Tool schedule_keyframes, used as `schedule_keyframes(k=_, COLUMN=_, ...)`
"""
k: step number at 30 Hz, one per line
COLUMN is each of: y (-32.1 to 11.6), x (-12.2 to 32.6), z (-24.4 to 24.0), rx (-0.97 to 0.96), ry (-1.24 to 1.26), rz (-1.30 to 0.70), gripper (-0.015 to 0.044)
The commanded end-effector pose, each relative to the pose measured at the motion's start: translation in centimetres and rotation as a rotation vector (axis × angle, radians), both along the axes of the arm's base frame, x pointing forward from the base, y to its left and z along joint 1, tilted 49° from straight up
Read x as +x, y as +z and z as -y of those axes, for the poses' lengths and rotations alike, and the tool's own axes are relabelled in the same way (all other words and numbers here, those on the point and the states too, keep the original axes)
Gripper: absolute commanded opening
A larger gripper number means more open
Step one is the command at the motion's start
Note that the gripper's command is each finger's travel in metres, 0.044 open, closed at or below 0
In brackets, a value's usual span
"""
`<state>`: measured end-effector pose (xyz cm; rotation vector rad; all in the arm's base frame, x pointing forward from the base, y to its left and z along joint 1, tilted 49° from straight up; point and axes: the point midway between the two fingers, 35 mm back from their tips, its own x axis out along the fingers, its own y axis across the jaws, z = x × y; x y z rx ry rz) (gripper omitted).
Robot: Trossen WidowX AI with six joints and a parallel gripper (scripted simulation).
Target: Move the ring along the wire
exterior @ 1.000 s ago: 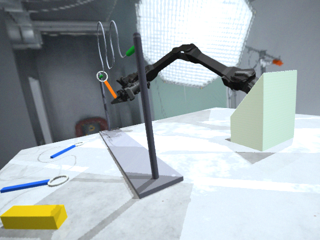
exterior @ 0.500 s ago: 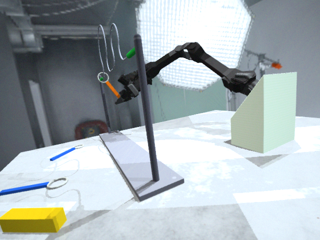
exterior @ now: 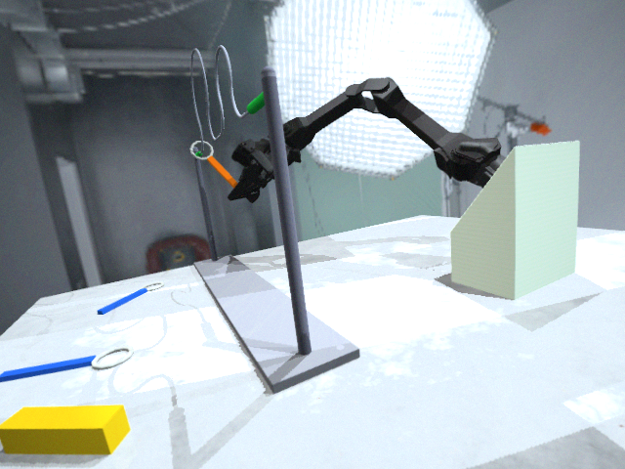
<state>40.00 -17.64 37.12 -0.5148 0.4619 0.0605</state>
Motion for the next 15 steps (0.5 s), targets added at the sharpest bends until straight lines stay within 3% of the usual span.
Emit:
schedule_keyframes(k=1, y=-0.8, x=-0.3, z=-1.4, rx=0.094, ry=0.005, rz=-0.02, gripper=-0.015)
schedule_keyframes(k=15, y=-1.9, x=-1.2, z=-6.2, rx=0.418, ry=0.006, rz=-0.08, gripper=-0.015)
